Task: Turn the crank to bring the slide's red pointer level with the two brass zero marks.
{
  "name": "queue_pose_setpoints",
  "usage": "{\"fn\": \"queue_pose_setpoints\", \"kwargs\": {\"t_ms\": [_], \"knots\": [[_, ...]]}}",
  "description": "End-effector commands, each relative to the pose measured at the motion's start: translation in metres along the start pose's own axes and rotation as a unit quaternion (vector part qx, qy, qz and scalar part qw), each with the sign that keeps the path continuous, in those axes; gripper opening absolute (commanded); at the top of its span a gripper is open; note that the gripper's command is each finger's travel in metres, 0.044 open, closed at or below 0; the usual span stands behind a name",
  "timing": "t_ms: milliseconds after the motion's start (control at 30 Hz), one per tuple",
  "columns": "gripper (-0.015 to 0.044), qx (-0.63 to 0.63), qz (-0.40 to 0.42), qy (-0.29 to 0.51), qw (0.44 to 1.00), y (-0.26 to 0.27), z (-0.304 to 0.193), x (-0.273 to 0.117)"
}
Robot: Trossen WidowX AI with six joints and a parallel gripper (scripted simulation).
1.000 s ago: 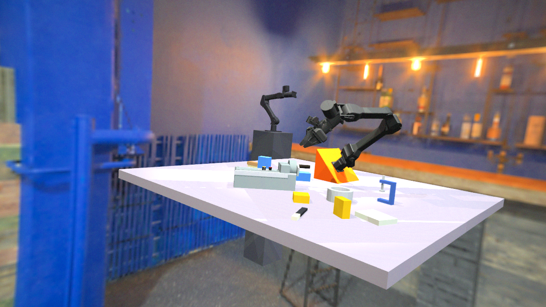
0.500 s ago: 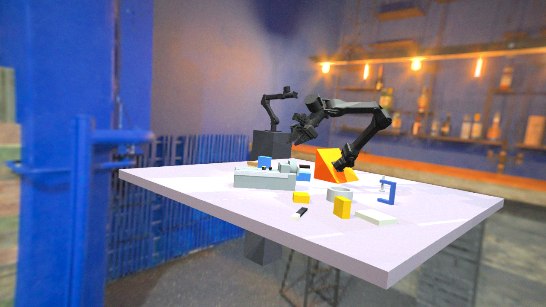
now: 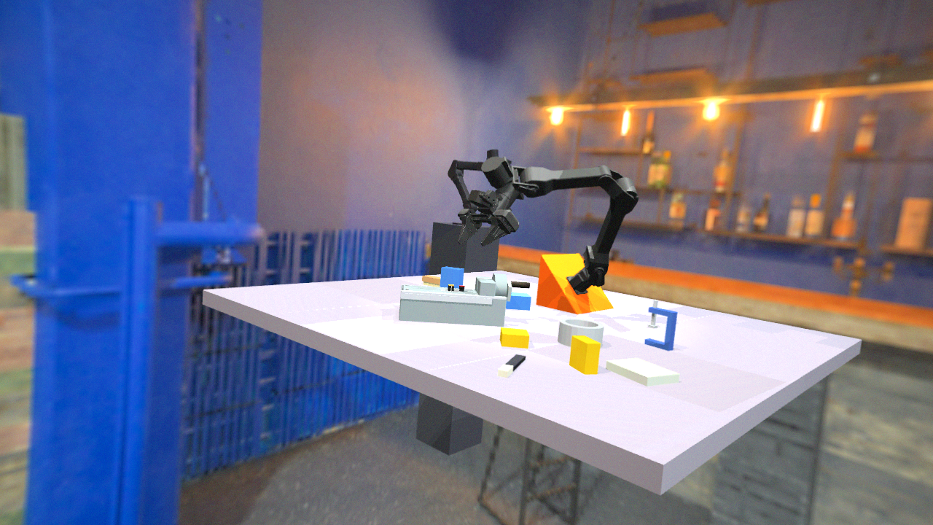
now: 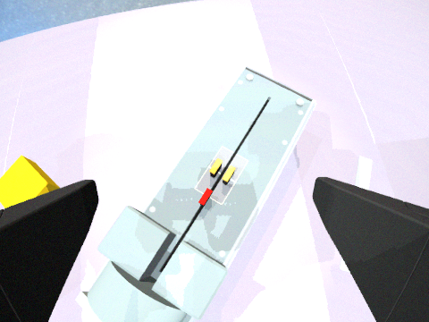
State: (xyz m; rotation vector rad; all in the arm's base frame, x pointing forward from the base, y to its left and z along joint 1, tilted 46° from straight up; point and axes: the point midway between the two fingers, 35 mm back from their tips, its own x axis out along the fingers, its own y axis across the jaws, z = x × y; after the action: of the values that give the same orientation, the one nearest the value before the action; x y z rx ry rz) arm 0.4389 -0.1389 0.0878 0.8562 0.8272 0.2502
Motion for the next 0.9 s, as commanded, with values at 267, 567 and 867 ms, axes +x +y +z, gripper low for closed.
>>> {"fn": "queue_pose_setpoints", "kwargs": {"t_ms": [267, 567, 867], "knots": [[0.044, -0.02, 0.021, -0.004, 1.0, -0.012, -0.02, 0.035], [0.044, -0.02, 0.022, -0.005, 1.0, -0.013, -0.028, 0.044], [0.044, -0.02, 0.022, -0.005, 1.0, -0.013, -0.028, 0.044]]}}
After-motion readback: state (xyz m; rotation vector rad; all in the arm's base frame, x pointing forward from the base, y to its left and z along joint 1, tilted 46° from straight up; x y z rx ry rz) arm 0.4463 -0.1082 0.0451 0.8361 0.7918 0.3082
